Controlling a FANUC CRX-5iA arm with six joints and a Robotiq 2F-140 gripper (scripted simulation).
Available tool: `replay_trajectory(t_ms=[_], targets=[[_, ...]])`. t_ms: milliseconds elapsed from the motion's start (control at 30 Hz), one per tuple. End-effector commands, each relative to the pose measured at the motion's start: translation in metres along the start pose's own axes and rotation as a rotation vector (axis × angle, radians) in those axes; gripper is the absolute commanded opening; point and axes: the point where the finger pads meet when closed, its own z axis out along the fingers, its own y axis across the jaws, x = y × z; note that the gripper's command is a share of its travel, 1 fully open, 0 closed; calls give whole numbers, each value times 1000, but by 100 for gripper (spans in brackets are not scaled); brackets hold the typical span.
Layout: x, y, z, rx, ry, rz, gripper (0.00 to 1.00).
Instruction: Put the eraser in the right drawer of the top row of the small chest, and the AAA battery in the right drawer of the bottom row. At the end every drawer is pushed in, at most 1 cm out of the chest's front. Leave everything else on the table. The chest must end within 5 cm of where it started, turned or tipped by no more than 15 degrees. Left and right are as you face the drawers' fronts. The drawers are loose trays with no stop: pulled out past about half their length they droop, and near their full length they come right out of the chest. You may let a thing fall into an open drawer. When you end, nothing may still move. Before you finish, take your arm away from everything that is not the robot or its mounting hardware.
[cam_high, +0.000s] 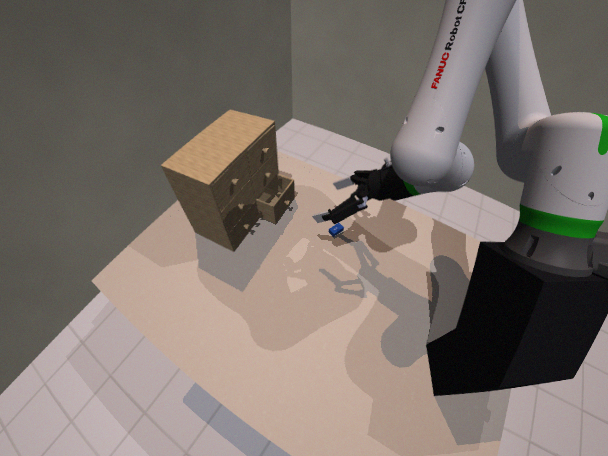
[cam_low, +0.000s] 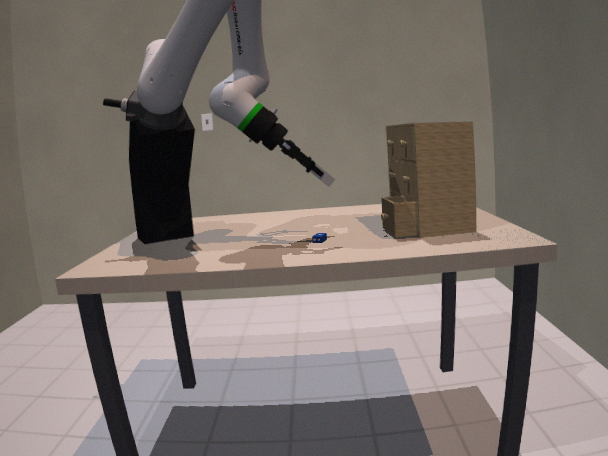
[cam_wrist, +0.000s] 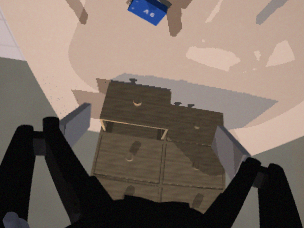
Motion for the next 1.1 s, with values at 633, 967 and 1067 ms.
replay_trajectory(t_ms=[633, 967, 1067], targets=[[-6, -4, -5, 13, 322, -11, 100], [-7, -4, -7, 14, 403, -11, 100], [-8, -4, -7, 14, 438, -11, 100]])
